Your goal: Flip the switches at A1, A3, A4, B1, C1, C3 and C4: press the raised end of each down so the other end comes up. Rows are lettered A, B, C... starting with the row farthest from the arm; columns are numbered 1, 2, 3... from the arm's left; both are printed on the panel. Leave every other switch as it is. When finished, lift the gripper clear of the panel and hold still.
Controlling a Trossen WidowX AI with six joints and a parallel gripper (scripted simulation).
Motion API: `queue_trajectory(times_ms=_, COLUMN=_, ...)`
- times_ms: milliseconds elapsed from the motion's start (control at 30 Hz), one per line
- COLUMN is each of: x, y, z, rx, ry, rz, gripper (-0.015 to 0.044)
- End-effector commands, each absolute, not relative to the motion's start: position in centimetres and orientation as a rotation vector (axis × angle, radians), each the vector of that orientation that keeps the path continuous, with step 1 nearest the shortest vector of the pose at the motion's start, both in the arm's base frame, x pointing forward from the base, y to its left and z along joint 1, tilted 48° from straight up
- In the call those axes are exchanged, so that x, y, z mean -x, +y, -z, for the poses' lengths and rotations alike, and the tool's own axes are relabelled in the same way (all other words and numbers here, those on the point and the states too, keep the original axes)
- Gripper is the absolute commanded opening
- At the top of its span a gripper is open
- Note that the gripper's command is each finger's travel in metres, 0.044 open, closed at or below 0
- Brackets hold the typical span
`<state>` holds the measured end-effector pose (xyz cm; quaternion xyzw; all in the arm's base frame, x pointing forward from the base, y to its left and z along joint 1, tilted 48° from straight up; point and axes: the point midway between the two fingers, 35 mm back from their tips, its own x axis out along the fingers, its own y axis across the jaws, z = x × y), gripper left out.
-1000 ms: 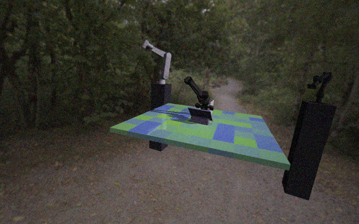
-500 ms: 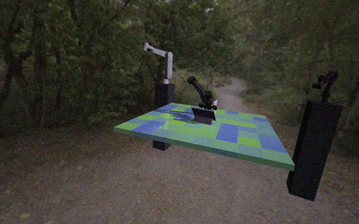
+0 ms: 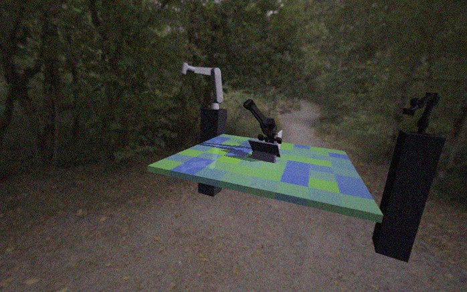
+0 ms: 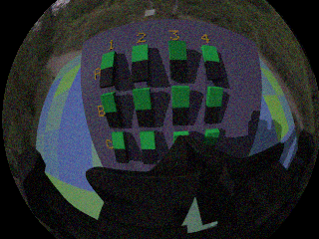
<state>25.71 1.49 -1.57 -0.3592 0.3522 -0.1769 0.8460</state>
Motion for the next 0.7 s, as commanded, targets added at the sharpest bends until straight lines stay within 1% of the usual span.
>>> queue_trajectory(times_ms=0, x=-25.63, y=1.42, z=1.74, rx=0.765, ry=0.750, rz=0.367, gripper=0.0000)
queue_trajectory(times_ms=667, x=-25.82, y=1.28, z=1.86, rx=0.765, ry=0.749, rz=0.367, gripper=0.0000)
